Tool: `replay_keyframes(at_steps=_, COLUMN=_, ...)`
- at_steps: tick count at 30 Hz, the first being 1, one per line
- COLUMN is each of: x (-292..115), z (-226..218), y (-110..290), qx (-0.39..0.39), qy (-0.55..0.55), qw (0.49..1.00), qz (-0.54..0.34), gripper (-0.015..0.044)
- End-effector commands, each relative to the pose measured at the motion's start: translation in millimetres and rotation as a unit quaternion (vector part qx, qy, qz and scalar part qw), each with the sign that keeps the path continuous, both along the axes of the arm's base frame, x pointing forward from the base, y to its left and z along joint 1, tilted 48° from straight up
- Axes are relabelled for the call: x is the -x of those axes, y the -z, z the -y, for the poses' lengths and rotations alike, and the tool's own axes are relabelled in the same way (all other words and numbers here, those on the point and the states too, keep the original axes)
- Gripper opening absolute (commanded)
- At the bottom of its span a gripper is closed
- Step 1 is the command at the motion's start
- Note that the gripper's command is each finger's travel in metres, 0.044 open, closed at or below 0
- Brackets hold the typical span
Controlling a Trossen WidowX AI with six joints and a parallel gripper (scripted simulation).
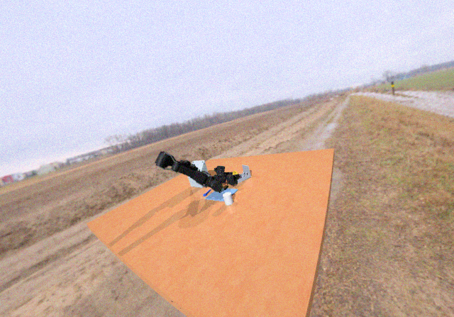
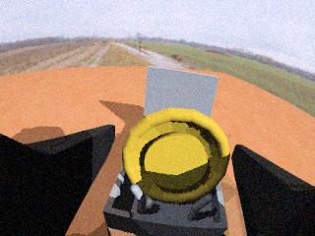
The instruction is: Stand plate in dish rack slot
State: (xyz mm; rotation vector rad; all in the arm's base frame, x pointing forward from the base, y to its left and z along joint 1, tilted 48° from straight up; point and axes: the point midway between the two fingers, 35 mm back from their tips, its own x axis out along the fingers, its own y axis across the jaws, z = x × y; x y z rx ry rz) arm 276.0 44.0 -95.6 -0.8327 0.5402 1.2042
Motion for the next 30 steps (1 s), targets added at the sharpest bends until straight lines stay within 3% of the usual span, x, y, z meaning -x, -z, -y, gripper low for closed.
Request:
replay_keyframes(at_steps=1, x=0, z=0, y=0, qx=0.000, qy=0.000, qw=1.000, qz=0.000, gripper=0.0400)
replay_keyframes(at_steps=6, x=-1, z=-6, y=-6, qx=0.001, qy=-0.001, qw=1.000, qz=0.000, gripper=0.0400)
replay_keyframes(at_steps=16, x=2, z=-85, y=-78, qx=-0.005, qy=-0.003, qw=1.000, qz=0.008, gripper=0.0400)
replay_keyframes(at_steps=22, x=1, z=-86, y=-79, qx=-0.004, qy=-0.001, qw=1.000, qz=0.006, gripper=0.0400)
replay_keyframes(at_steps=30, x=7, z=-90, y=-71, qx=0.038, qy=0.067, qw=0.993, qz=-0.089, gripper=0.0400)
